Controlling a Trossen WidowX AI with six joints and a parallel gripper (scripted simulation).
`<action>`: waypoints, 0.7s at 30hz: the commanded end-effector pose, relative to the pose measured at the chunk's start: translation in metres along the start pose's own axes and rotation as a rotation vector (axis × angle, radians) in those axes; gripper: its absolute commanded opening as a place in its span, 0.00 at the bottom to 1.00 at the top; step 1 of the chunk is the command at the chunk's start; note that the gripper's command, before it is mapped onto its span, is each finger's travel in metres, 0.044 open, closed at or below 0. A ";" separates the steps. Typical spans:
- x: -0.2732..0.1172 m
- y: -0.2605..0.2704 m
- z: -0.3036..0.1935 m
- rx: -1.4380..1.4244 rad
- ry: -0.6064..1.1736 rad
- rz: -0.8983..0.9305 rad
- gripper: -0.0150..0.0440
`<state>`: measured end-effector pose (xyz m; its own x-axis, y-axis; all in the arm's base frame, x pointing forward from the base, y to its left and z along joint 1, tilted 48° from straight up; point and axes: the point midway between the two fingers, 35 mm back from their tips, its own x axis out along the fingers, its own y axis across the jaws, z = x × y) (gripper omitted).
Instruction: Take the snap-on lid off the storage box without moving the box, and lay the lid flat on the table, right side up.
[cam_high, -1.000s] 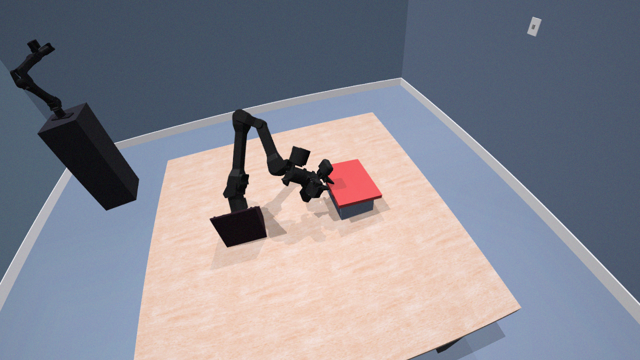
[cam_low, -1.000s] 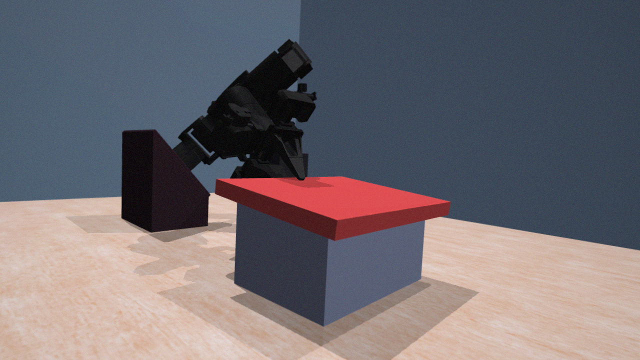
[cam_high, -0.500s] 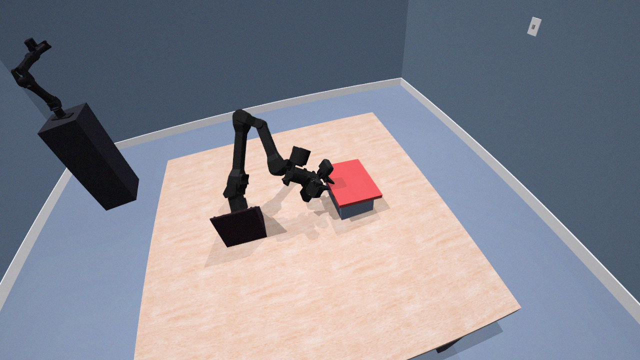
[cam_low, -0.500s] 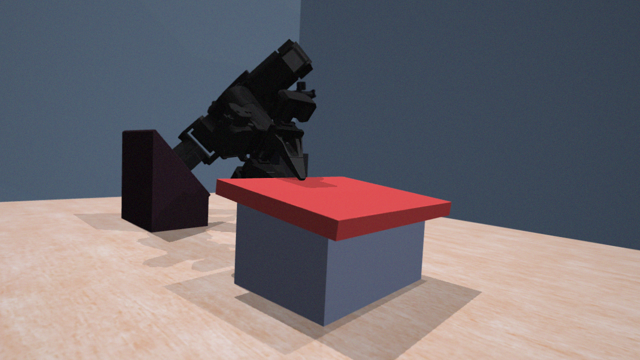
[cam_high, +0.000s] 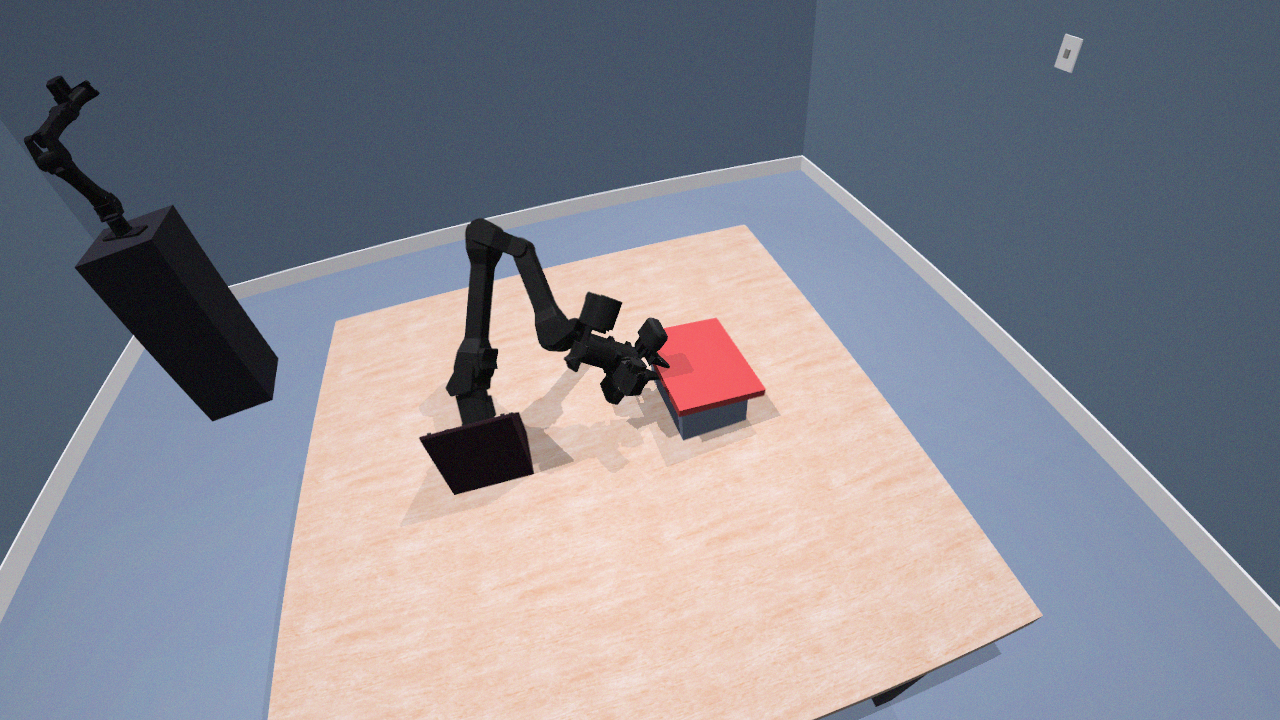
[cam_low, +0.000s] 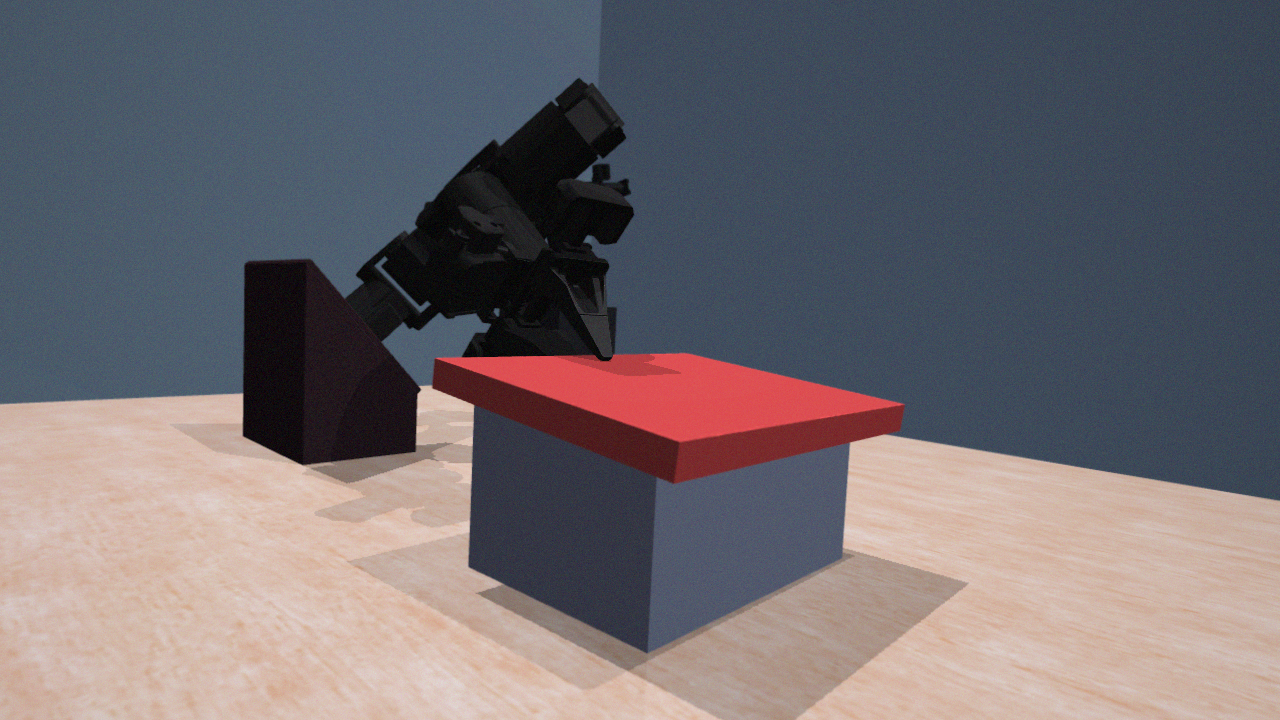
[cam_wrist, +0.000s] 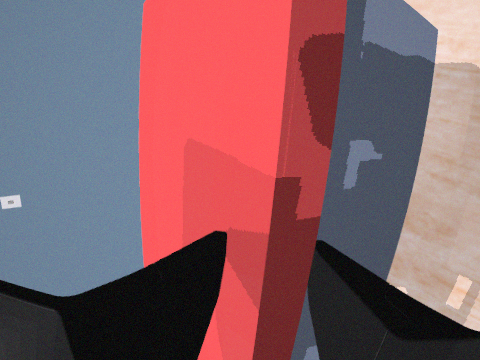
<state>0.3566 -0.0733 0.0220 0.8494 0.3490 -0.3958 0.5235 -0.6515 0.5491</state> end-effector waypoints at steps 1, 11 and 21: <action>0.001 0.000 0.000 0.004 -0.002 -0.002 0.25; -0.004 0.006 0.000 0.004 -0.002 -0.002 0.25; -0.011 0.017 0.000 0.003 -0.002 -0.001 0.25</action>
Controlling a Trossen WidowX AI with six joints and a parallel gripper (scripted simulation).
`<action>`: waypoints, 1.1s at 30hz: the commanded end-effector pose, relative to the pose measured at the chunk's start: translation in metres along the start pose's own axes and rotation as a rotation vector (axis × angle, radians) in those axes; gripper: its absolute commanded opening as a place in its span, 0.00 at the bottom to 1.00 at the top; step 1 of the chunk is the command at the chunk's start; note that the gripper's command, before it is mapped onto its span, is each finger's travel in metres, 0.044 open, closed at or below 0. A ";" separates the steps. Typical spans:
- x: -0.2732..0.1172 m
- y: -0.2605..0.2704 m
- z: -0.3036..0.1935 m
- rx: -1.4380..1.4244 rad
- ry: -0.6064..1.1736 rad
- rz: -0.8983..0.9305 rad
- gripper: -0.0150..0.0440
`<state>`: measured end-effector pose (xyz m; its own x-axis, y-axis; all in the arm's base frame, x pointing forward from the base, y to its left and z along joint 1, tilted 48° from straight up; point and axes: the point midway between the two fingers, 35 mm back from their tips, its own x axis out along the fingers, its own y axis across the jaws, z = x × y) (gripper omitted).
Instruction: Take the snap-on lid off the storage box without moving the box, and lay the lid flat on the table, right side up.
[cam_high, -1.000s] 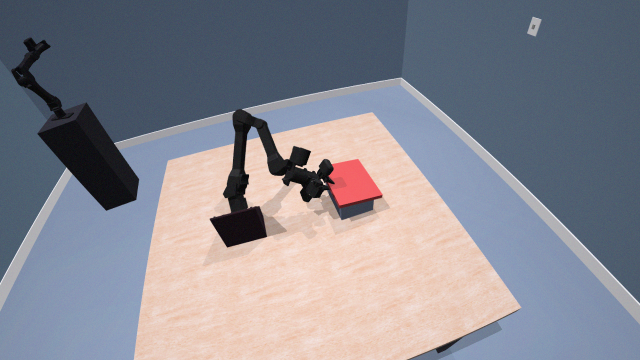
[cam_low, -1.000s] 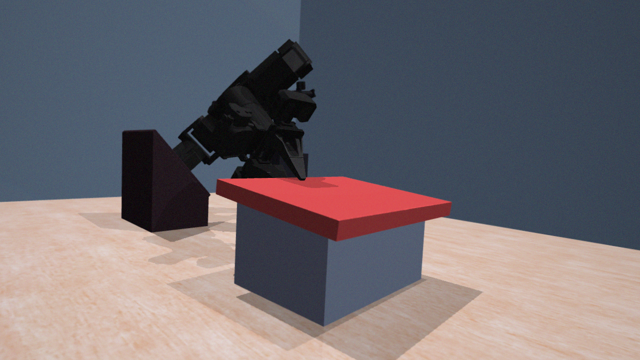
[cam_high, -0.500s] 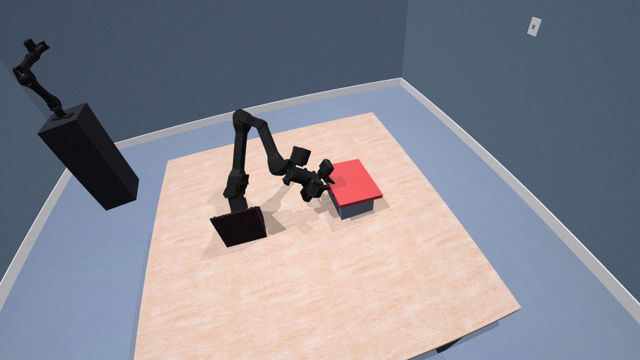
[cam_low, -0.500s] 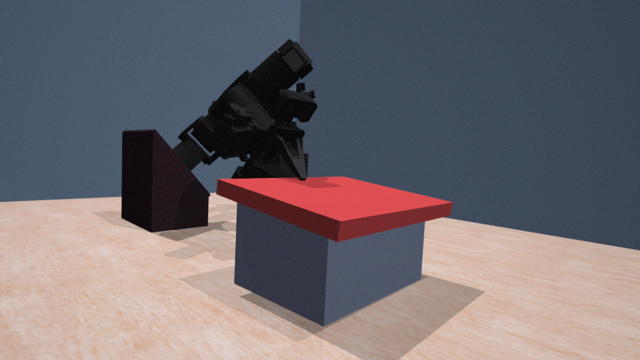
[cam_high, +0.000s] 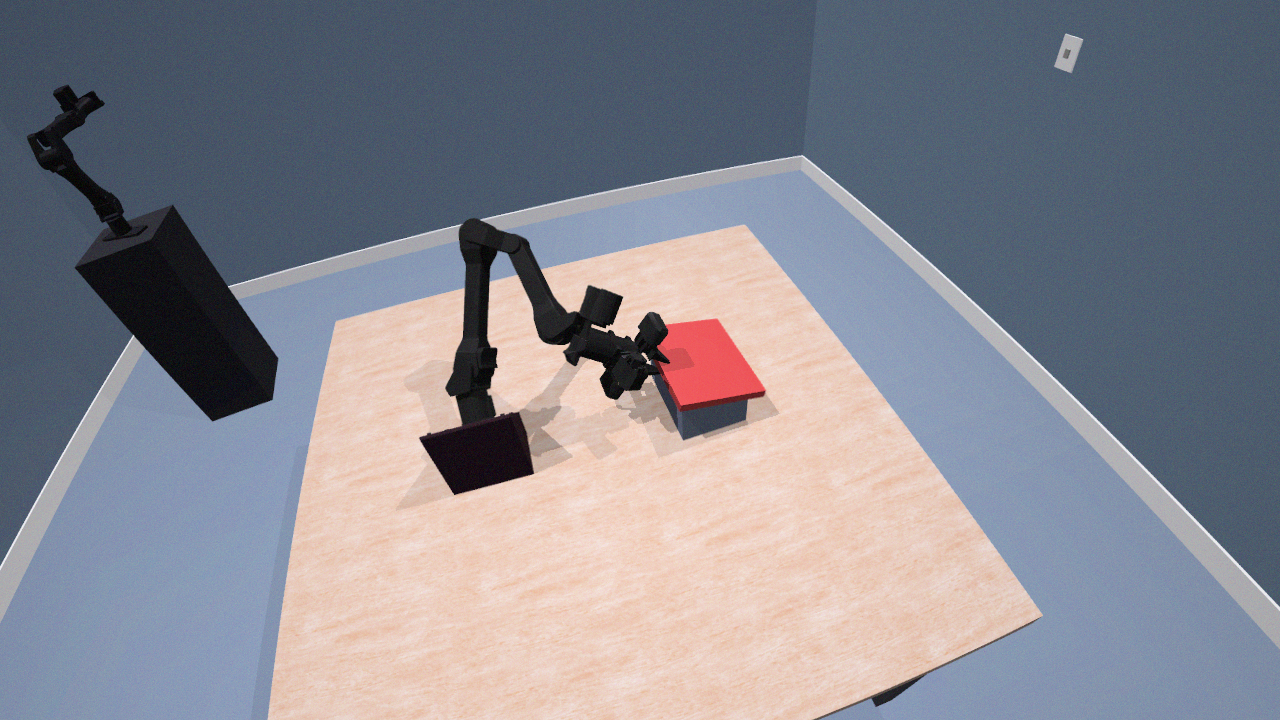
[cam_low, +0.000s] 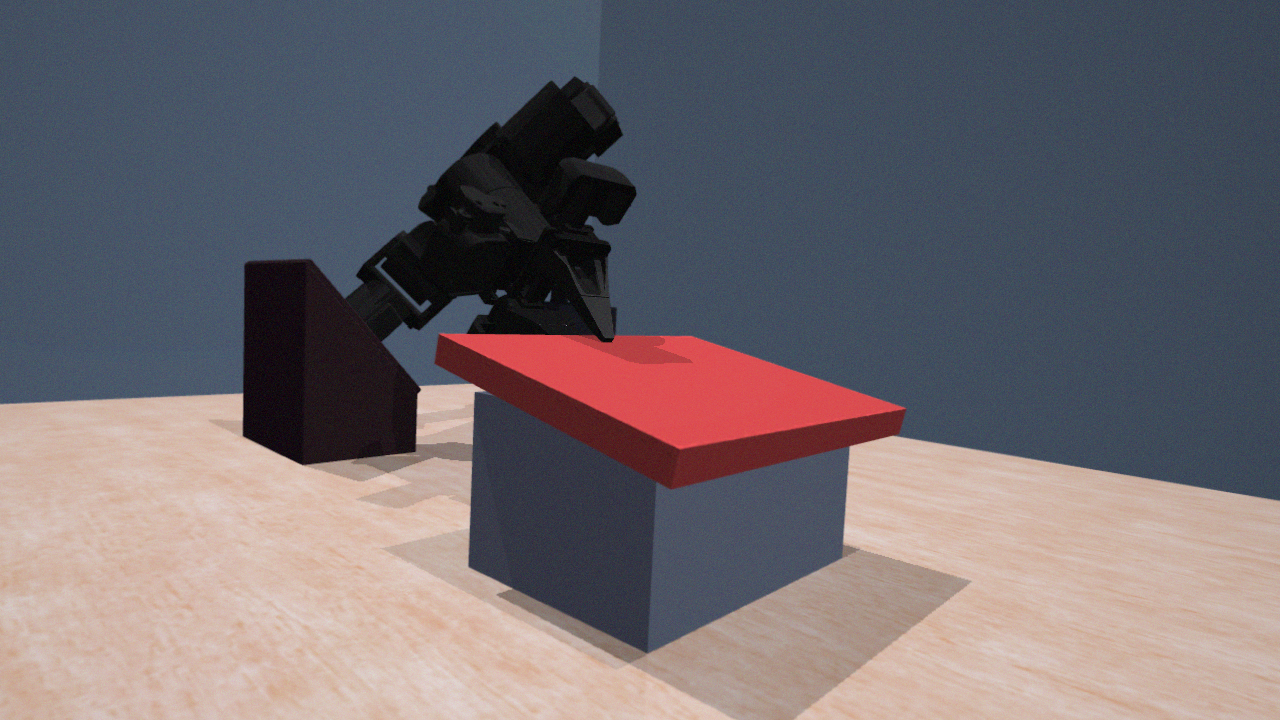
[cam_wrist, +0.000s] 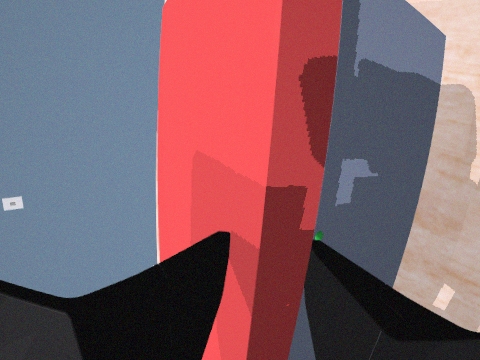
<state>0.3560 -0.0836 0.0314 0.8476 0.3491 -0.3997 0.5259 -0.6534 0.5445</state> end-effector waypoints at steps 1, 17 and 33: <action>-0.004 0.007 0.000 -0.002 0.001 0.002 0.25; -0.012 0.027 0.000 -0.002 0.000 0.002 0.25; -0.017 0.051 0.000 -0.003 0.000 0.002 0.25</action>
<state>0.3663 -0.1164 0.0610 0.8461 0.3515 -0.4008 0.5285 -0.6517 0.5440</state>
